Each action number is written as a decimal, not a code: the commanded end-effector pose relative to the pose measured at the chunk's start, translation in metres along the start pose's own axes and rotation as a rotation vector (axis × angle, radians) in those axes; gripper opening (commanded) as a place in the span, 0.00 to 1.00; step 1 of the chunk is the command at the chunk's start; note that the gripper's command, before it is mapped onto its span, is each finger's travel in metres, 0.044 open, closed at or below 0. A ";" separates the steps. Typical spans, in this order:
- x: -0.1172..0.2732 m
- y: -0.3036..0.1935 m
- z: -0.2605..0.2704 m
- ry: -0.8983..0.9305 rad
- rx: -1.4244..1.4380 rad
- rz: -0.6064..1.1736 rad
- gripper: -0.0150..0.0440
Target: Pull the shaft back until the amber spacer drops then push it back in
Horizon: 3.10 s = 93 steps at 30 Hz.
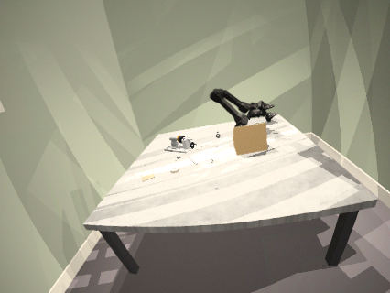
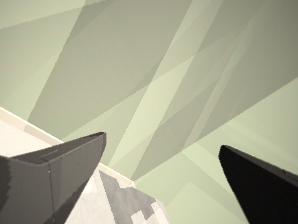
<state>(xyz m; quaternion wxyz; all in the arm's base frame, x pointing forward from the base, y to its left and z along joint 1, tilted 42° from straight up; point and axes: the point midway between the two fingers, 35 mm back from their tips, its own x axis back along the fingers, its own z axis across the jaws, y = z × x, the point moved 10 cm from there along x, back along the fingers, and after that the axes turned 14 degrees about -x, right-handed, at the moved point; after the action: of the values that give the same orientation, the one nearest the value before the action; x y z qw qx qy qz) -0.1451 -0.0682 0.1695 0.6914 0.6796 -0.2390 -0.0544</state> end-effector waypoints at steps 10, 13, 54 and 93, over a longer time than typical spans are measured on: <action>0.033 0.016 0.039 0.255 0.056 0.023 1.00; 0.057 0.024 0.057 0.401 0.077 0.034 1.00; 0.432 0.008 -0.063 1.904 0.746 0.280 1.00; 0.413 -0.091 -0.329 2.020 1.582 -0.445 1.00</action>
<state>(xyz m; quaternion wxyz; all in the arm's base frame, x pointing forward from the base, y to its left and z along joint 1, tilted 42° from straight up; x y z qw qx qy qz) 0.3738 0.0602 0.1993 -0.0447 0.6661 0.5306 0.5224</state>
